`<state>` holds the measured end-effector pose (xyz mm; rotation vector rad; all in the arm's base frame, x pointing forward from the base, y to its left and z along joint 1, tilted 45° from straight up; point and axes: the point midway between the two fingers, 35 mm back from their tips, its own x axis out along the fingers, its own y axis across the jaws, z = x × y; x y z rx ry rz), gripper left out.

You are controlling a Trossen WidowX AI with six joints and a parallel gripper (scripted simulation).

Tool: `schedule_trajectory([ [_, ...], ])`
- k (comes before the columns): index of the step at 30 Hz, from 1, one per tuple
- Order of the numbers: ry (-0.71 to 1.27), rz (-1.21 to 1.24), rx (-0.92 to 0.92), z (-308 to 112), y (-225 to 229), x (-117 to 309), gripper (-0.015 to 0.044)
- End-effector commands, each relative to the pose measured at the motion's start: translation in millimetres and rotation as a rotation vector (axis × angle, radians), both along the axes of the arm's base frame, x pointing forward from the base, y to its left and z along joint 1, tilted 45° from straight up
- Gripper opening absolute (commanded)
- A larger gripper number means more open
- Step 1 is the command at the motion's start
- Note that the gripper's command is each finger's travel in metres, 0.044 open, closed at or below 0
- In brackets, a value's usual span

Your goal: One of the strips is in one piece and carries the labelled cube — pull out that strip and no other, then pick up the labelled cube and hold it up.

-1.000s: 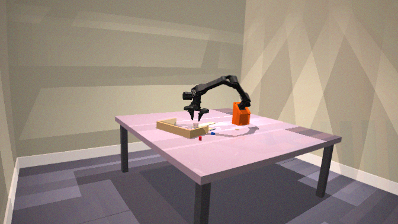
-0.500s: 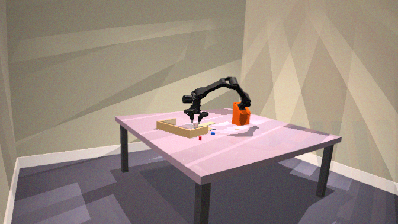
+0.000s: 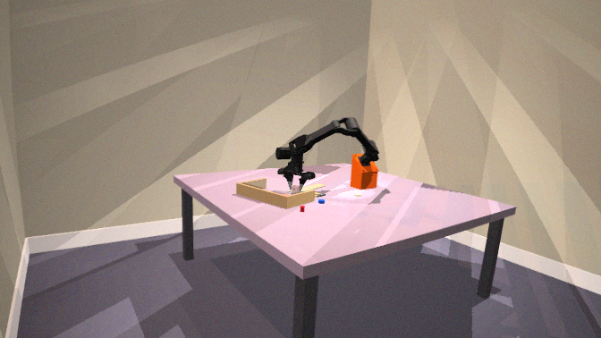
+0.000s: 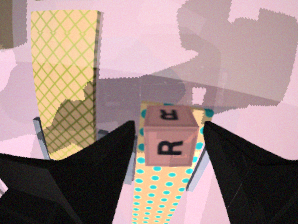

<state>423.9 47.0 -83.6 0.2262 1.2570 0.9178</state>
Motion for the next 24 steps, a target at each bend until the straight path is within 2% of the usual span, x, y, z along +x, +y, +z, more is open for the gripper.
schedule_trajectory([
  [1, 0.000, 0.000, 0.000, 0.1, -0.1, 0.1, 0.0198],
  [3, 0.000, 0.000, 0.000, 0.1, -0.1, 0.1, 0.0145],
  [10, 0.000, 0.000, 0.000, 0.1, -0.1, 0.1, 0.0098],
  [14, 0.000, 0.000, 0.000, 1.5, -1.5, -2.2, 0.0000],
  [24, 0.006, -0.001, 0.000, 21.1, -19.8, -38.6, 0.0000],
])
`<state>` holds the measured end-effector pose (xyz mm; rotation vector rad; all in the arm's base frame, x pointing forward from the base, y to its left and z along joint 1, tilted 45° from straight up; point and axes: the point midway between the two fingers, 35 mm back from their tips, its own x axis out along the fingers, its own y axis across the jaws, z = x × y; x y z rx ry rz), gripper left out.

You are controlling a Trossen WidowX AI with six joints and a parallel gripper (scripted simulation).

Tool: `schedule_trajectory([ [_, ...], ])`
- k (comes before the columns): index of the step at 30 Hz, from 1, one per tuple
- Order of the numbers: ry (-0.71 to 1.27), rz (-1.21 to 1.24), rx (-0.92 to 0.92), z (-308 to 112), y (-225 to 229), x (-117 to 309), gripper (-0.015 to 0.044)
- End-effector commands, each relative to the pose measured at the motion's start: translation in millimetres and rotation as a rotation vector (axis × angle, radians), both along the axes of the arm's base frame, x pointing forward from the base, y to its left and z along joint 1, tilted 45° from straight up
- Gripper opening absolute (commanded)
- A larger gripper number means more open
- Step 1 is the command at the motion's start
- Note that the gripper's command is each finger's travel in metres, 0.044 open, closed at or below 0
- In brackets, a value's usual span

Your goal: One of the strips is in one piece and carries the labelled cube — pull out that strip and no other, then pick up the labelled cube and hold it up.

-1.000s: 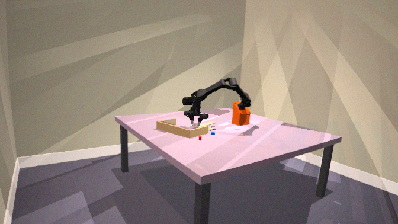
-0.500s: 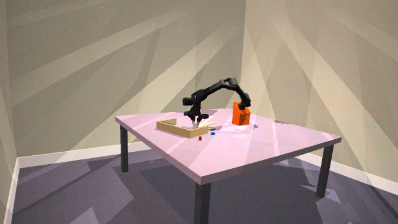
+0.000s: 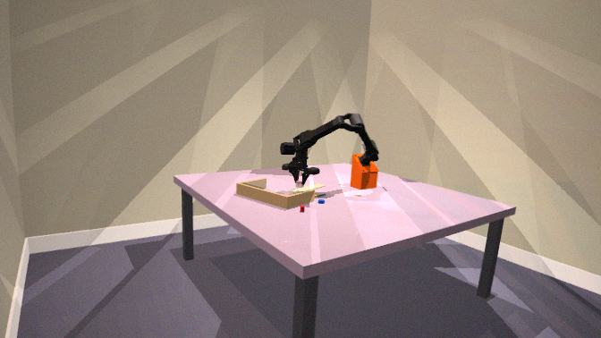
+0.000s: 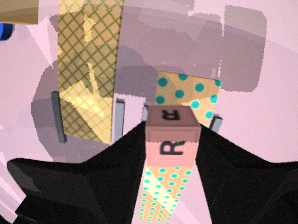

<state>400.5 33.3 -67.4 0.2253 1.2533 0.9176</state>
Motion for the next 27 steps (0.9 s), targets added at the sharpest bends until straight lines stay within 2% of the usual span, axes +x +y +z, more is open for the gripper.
schedule_trajectory([
  [1, 0.010, 0.000, -0.001, 6.8, -7.7, -19.1, 0.0000],
  [12, 0.014, 0.000, 0.001, 15.1, -14.0, -42.2, 0.0000],
  [27, 0.017, 0.000, 0.001, 16.0, -11.3, -94.4, 0.0000],
])
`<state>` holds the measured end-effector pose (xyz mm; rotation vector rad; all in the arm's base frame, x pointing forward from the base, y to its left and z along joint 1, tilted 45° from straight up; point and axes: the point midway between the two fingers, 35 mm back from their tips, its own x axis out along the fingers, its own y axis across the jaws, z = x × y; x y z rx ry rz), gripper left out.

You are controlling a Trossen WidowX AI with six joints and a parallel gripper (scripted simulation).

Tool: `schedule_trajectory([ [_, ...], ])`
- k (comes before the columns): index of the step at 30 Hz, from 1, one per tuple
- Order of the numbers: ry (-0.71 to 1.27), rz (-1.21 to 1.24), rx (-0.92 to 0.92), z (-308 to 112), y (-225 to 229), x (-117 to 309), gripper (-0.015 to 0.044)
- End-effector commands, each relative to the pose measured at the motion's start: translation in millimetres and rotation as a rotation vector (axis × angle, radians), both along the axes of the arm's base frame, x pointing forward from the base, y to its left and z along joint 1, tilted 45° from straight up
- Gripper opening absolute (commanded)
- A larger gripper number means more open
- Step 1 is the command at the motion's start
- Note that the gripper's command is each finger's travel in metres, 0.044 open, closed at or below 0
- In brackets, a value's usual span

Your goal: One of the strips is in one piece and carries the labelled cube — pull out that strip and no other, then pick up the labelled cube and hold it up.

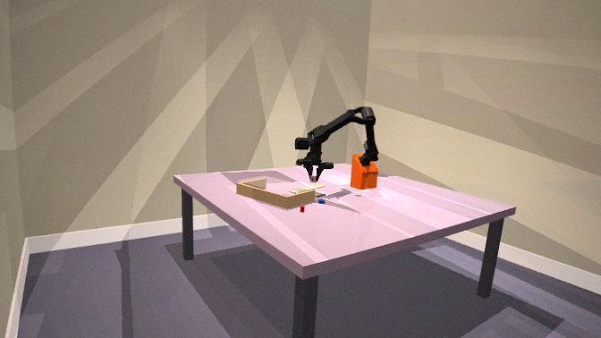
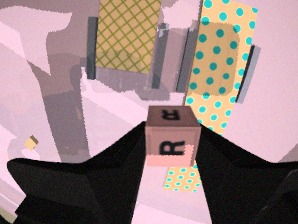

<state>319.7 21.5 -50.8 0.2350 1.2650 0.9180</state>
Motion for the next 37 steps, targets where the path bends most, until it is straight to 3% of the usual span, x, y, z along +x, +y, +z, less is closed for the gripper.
schedule_trajectory([
  [1, 0.003, 0.001, -0.002, -0.7, 0.6, -15.3, 0.0000],
  [11, 0.003, 0.001, -0.004, 24.3, -24.3, -16.0, 0.0000],
  [37, 0.003, 0.001, -0.004, 25.0, -24.9, -16.1, 0.0000],
])
